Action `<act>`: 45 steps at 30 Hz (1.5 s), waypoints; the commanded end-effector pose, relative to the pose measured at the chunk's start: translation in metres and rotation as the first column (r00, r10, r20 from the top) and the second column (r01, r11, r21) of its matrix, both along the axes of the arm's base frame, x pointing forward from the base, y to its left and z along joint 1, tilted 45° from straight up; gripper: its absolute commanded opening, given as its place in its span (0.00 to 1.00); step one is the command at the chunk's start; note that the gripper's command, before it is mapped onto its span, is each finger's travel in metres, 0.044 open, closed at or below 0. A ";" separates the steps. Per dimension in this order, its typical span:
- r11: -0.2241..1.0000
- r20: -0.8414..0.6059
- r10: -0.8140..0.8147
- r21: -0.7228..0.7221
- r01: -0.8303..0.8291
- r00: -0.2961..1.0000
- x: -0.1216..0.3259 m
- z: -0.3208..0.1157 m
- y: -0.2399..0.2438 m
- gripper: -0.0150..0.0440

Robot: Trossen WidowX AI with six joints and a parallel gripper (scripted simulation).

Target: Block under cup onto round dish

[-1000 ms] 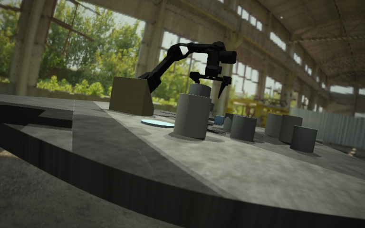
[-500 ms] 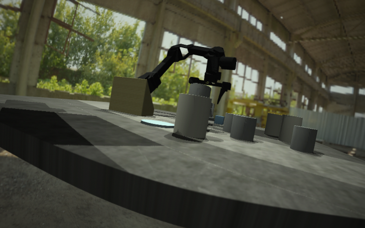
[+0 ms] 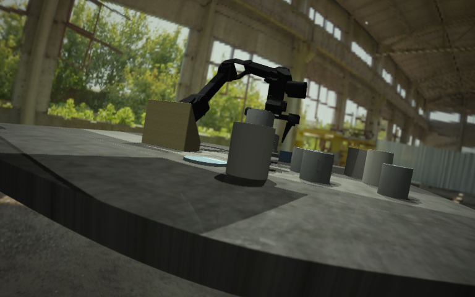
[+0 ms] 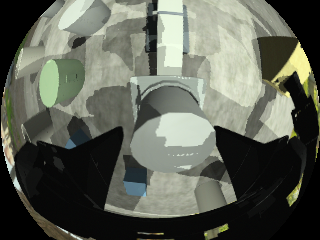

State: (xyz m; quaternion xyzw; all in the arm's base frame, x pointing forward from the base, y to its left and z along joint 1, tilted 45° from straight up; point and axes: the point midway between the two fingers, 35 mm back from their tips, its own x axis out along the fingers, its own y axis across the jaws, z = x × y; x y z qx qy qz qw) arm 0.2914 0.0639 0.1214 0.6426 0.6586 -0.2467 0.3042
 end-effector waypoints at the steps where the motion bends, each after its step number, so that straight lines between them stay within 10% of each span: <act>1: 1.000 -0.004 -0.002 0.006 0.002 1.000 -0.001 -0.005 0.006 1.00; 13: 1.000 -0.004 -0.002 0.009 0.002 1.000 -0.002 -0.016 0.018 1.00; 23: 1.000 -0.004 -0.002 0.009 0.002 1.000 -0.002 -0.016 0.018 0.75; 34: 1.000 -0.001 -0.012 0.006 0.012 1.000 0.000 -0.009 0.011 0.26; 45: 1.000 0.002 -0.027 0.002 0.027 1.000 0.002 0.000 0.000 0.25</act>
